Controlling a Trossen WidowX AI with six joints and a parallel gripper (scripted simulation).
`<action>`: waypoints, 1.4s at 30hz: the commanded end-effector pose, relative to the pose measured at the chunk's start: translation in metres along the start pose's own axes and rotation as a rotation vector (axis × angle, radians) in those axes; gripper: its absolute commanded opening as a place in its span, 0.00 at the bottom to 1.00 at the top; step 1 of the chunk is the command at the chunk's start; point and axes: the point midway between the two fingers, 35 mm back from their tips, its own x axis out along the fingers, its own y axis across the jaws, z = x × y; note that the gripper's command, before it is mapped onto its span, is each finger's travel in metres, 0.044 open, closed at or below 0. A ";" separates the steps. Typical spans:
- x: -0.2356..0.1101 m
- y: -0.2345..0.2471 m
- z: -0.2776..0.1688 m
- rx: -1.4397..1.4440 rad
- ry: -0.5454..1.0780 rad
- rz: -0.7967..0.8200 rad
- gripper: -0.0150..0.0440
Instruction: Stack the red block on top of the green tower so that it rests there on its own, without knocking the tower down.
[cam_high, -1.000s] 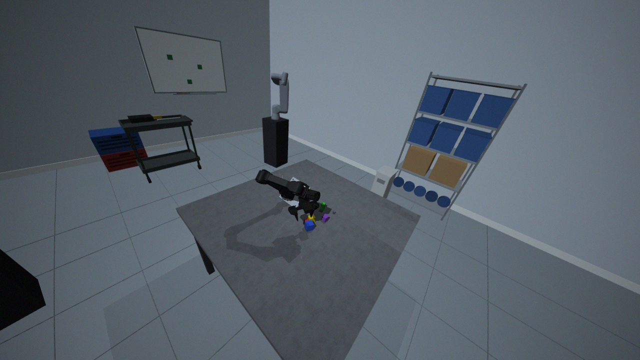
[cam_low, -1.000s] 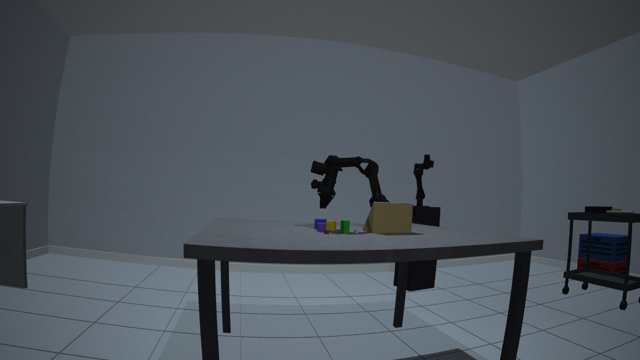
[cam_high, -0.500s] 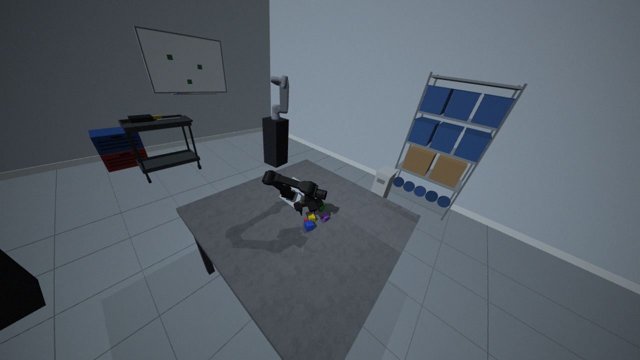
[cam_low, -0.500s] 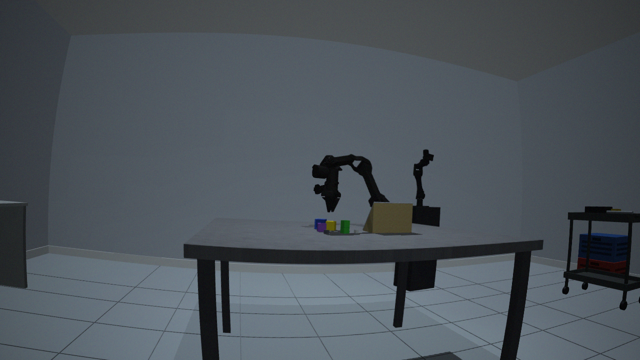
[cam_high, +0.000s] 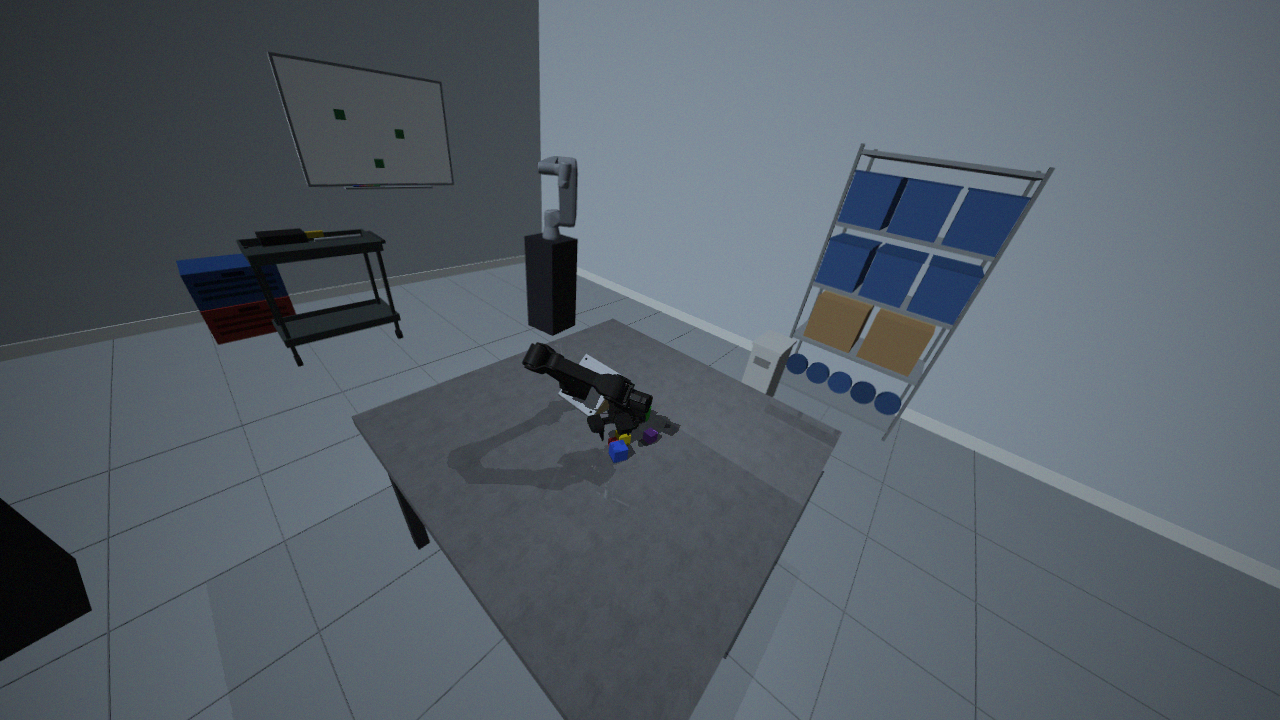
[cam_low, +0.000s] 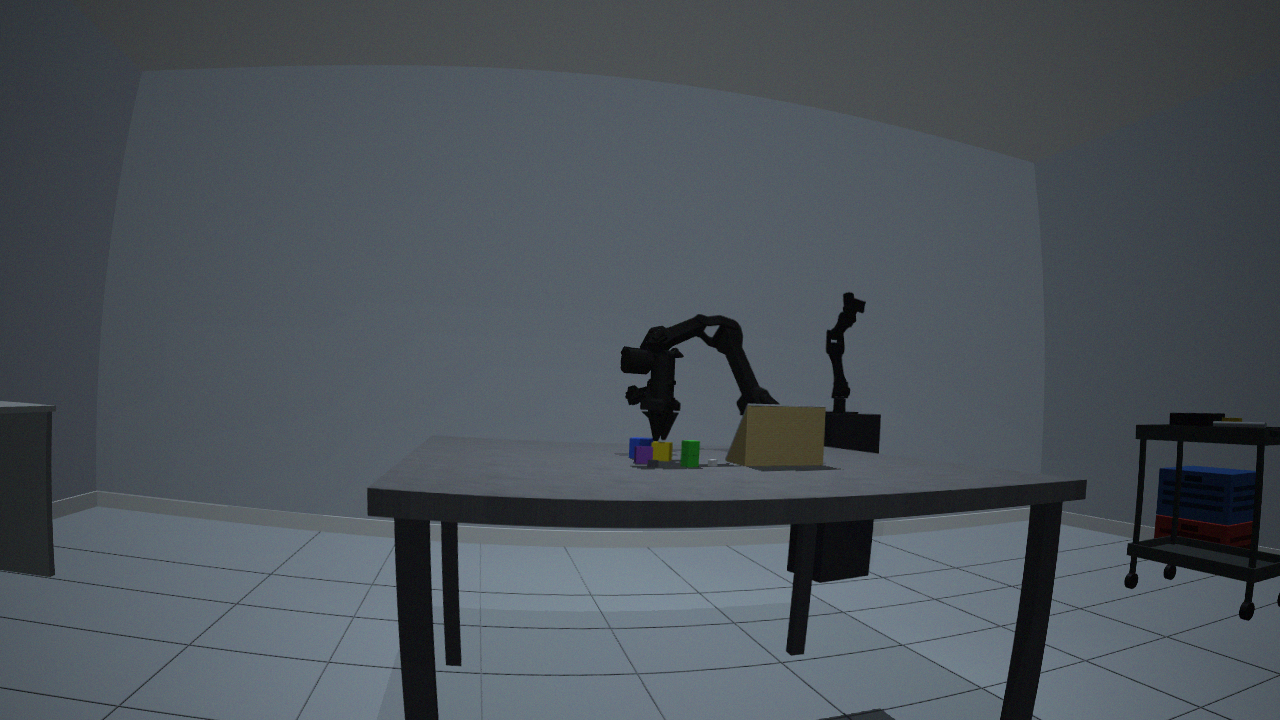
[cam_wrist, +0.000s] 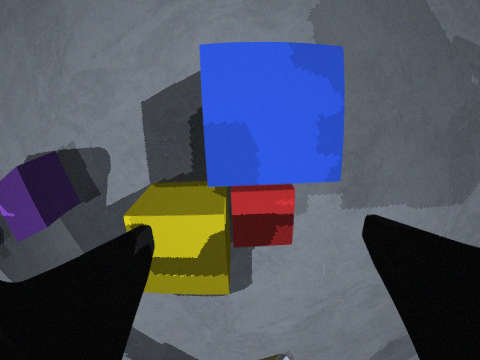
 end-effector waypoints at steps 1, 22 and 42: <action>0.007 -0.002 -0.002 -0.007 0.005 -0.009 1.00; 0.037 -0.002 -0.003 -0.007 0.004 -0.011 1.00; 0.037 -0.003 -0.003 -0.007 0.004 -0.011 1.00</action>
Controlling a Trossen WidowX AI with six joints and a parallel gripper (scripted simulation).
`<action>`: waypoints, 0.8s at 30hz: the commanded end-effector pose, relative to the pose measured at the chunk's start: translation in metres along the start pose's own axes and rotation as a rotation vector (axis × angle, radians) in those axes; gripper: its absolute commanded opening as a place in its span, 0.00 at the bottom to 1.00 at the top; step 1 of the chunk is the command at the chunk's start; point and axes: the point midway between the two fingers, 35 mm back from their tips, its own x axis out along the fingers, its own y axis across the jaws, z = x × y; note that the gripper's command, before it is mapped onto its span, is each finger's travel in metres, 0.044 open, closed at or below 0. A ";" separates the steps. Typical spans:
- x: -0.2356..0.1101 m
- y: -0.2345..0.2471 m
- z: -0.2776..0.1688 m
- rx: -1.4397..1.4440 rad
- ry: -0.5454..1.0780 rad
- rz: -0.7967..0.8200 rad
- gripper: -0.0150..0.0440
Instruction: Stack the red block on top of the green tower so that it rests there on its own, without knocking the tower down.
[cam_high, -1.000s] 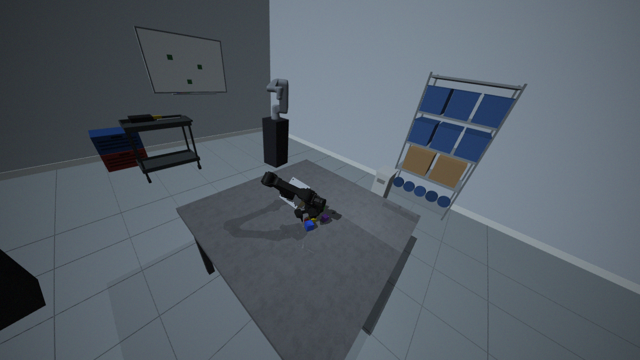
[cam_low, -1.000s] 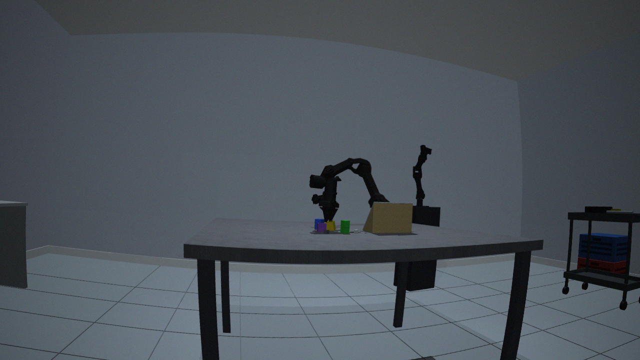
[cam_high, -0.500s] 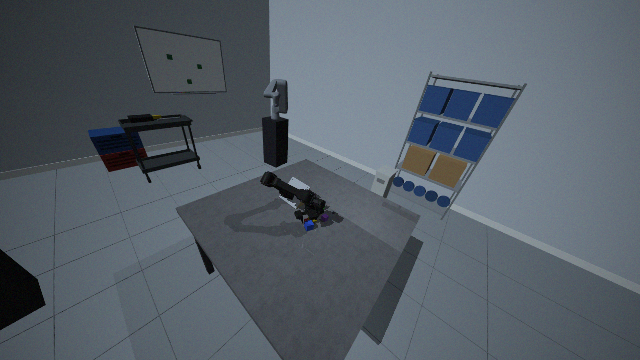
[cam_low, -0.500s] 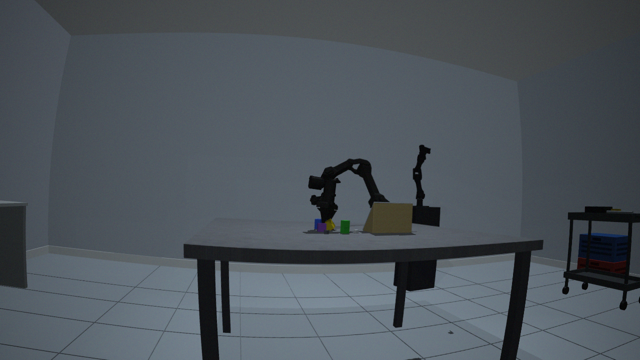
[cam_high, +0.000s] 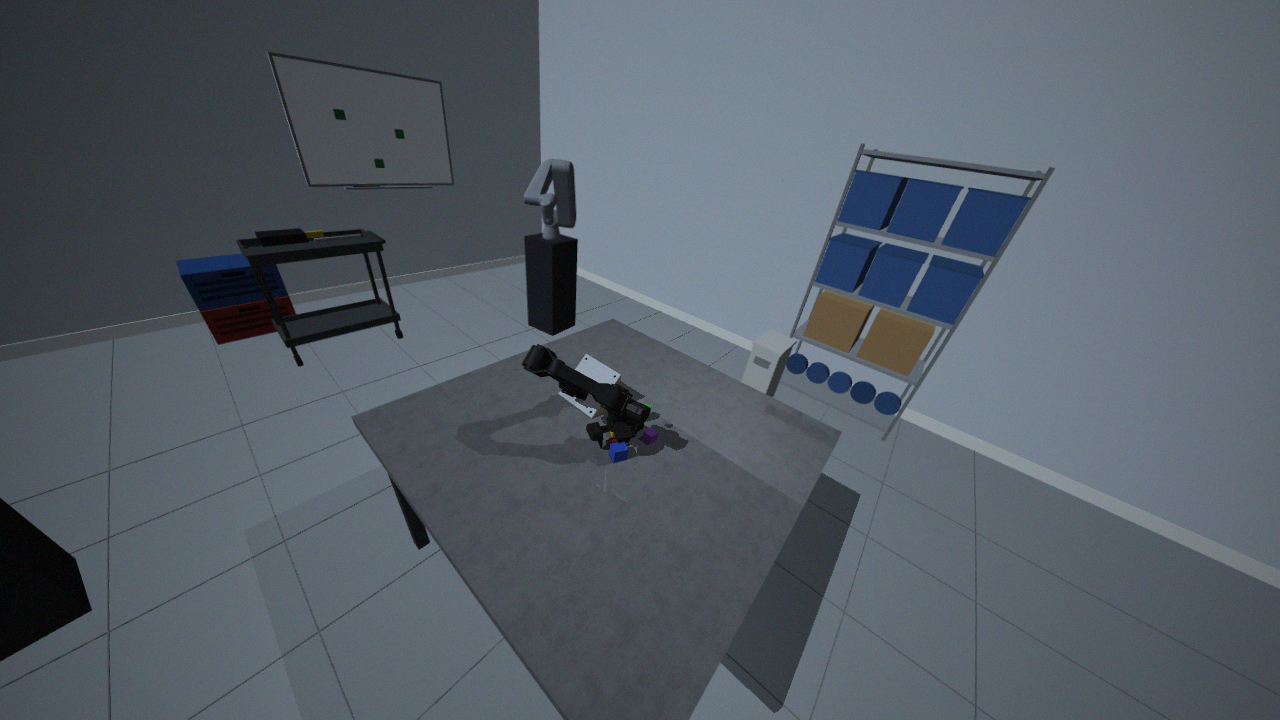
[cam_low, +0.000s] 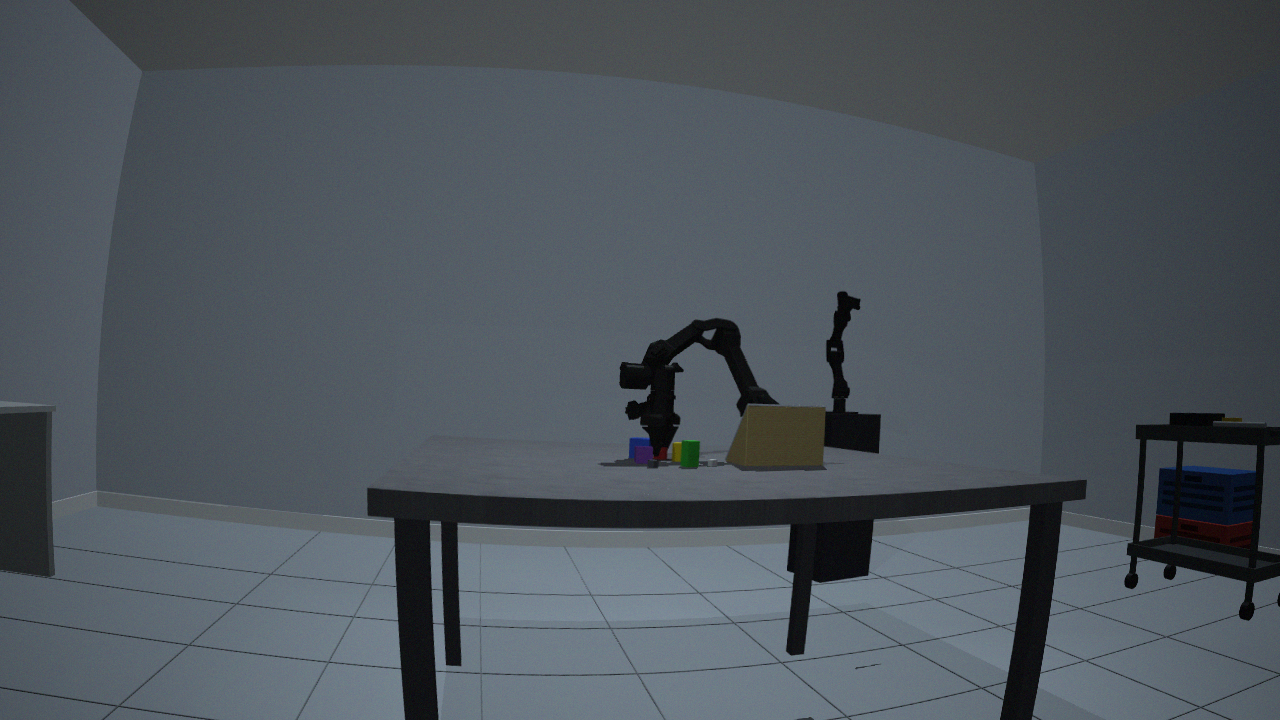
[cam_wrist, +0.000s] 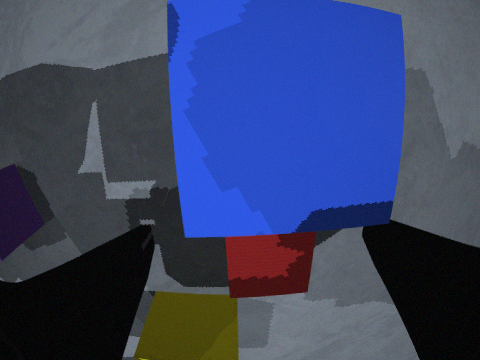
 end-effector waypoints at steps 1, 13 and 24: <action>0.001 -0.001 -0.001 -0.005 0.001 -0.004 1.00; 0.000 -0.001 -0.001 -0.005 0.001 -0.004 0.64; 0.000 -0.001 -0.001 -0.005 0.001 -0.004 0.39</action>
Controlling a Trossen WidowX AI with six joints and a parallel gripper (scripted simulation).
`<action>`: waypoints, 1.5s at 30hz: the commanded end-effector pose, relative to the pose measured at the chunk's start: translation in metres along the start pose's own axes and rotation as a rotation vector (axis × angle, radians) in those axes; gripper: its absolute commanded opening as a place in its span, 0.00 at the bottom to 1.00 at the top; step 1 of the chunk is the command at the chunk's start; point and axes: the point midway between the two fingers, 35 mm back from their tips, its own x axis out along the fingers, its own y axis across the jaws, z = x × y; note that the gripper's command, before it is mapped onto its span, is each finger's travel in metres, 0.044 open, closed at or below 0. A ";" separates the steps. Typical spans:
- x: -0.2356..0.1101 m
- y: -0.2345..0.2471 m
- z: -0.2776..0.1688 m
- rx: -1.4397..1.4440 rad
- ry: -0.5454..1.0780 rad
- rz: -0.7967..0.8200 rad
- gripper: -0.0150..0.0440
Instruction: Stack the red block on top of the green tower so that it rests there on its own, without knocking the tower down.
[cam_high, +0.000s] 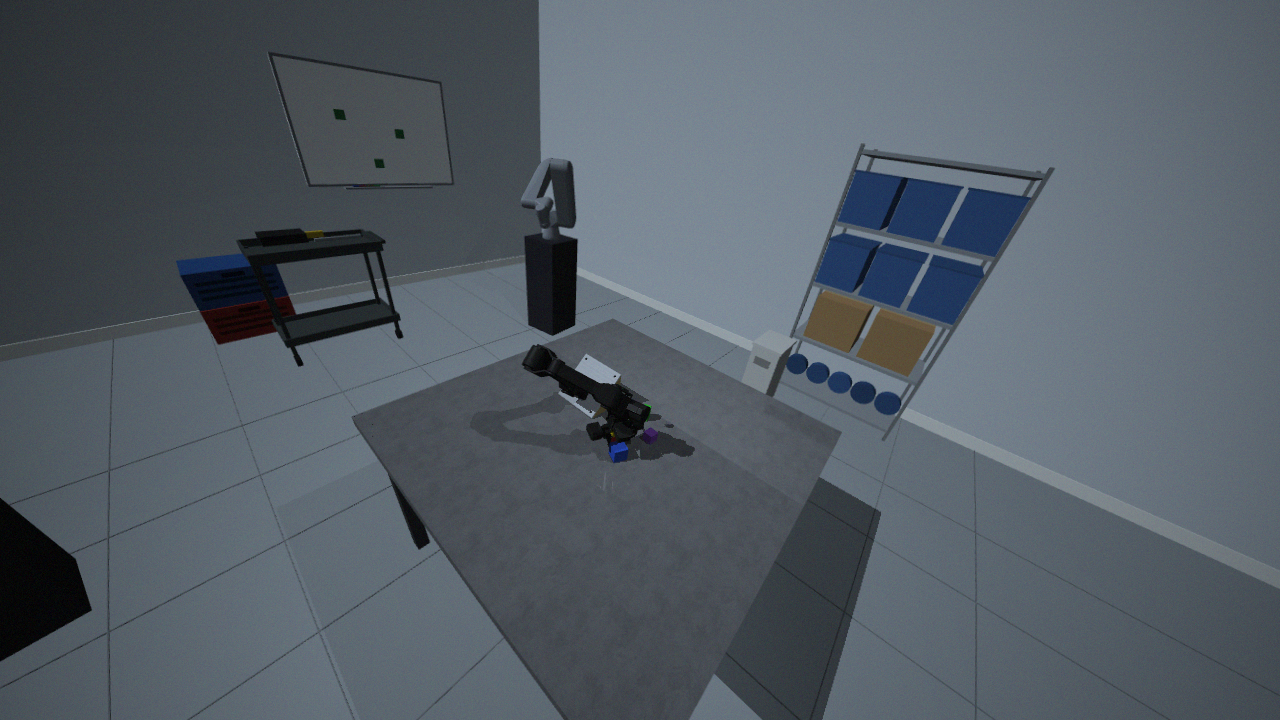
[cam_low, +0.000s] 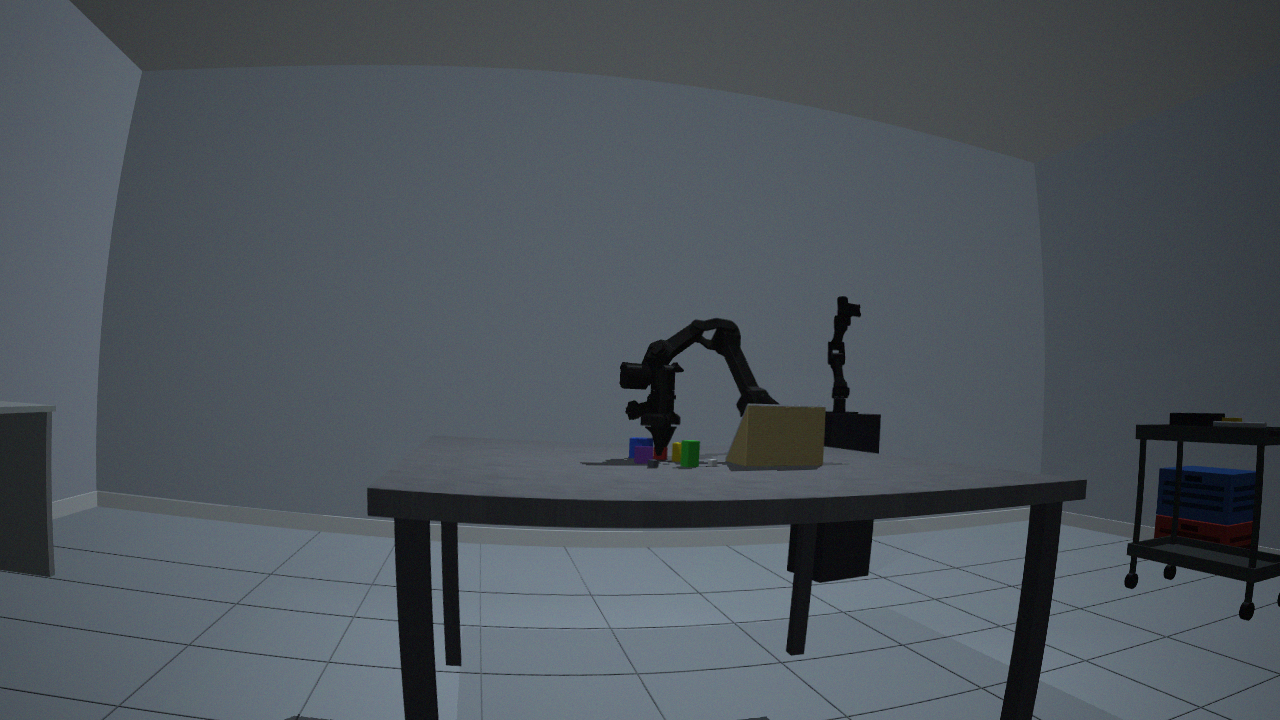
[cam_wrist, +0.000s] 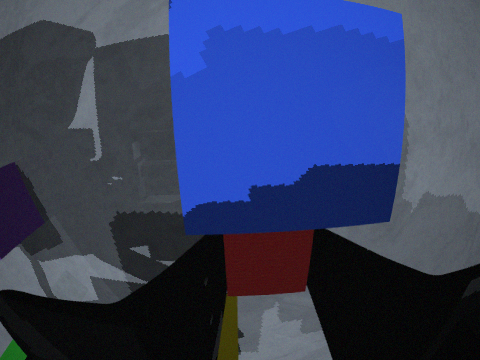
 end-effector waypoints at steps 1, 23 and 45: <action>-0.001 -0.001 -0.001 -0.003 0.001 -0.004 0.34; -0.099 0.001 0.000 -0.004 0.004 -0.001 0.25; -0.121 0.061 -0.018 -0.010 0.008 0.017 0.25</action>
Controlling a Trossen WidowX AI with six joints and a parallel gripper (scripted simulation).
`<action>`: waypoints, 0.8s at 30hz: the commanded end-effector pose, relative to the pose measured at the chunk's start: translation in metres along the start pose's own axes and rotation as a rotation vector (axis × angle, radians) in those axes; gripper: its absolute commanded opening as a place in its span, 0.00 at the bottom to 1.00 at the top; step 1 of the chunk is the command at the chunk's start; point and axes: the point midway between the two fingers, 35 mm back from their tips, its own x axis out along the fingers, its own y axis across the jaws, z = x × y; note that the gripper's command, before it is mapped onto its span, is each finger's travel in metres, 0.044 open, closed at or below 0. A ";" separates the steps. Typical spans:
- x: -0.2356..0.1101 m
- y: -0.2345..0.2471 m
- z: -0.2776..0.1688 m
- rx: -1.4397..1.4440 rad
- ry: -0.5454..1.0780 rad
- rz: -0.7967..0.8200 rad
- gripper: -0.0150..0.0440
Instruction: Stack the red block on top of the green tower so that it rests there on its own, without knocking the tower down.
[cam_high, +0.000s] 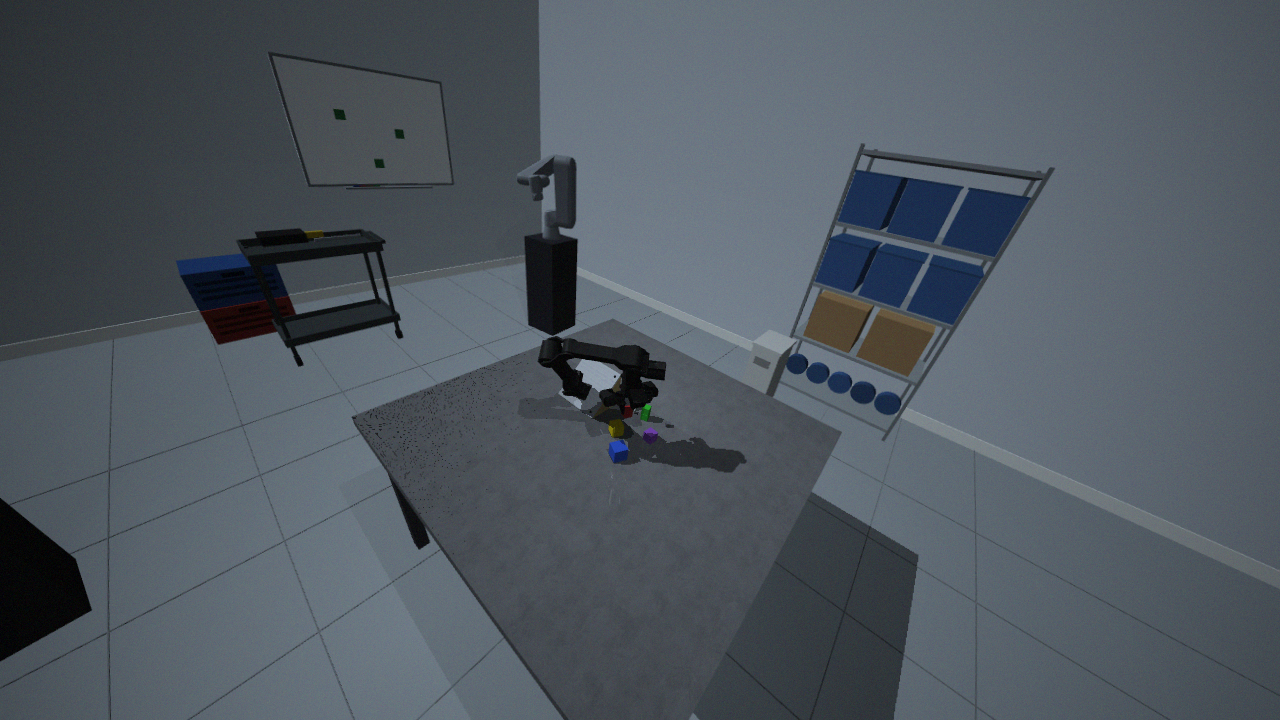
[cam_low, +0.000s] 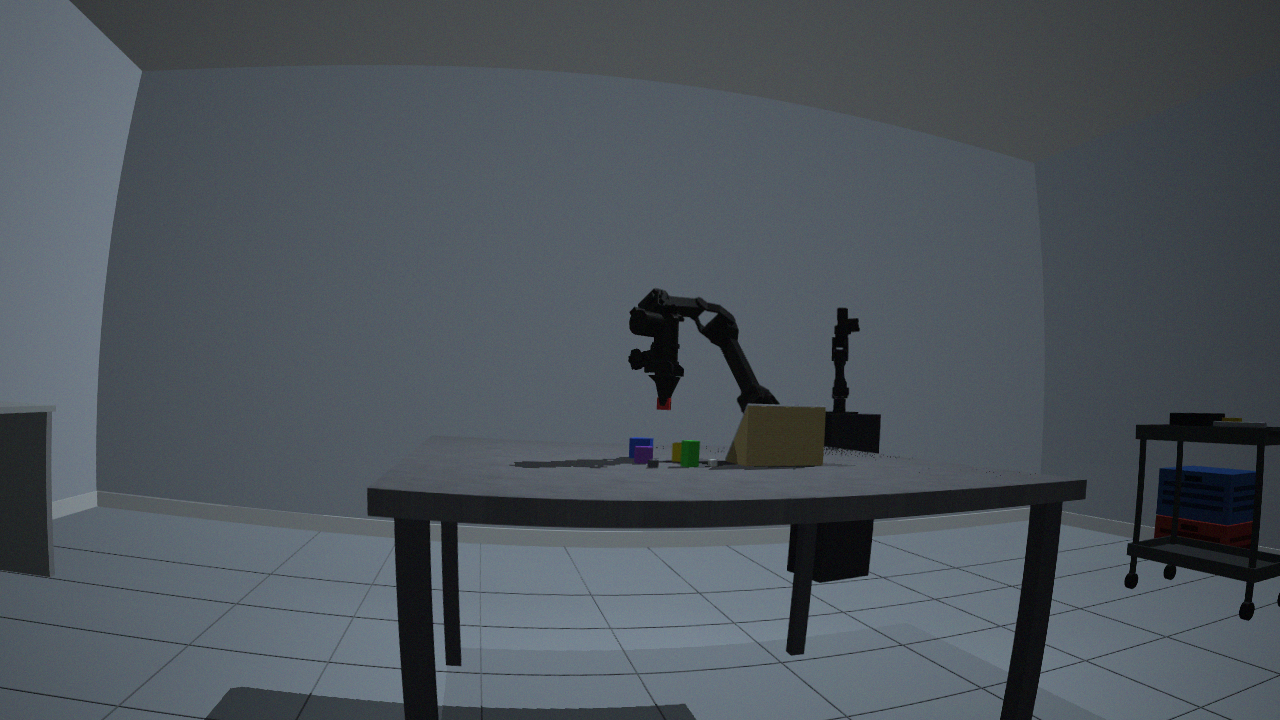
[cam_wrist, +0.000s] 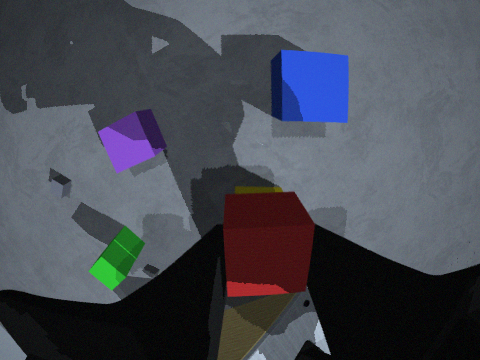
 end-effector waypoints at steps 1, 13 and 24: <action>-0.002 0.024 -0.008 0.000 0.003 0.011 0.25; -0.002 0.093 -0.052 -0.010 0.006 0.015 0.25; 0.003 0.132 -0.088 0.009 0.003 0.002 0.25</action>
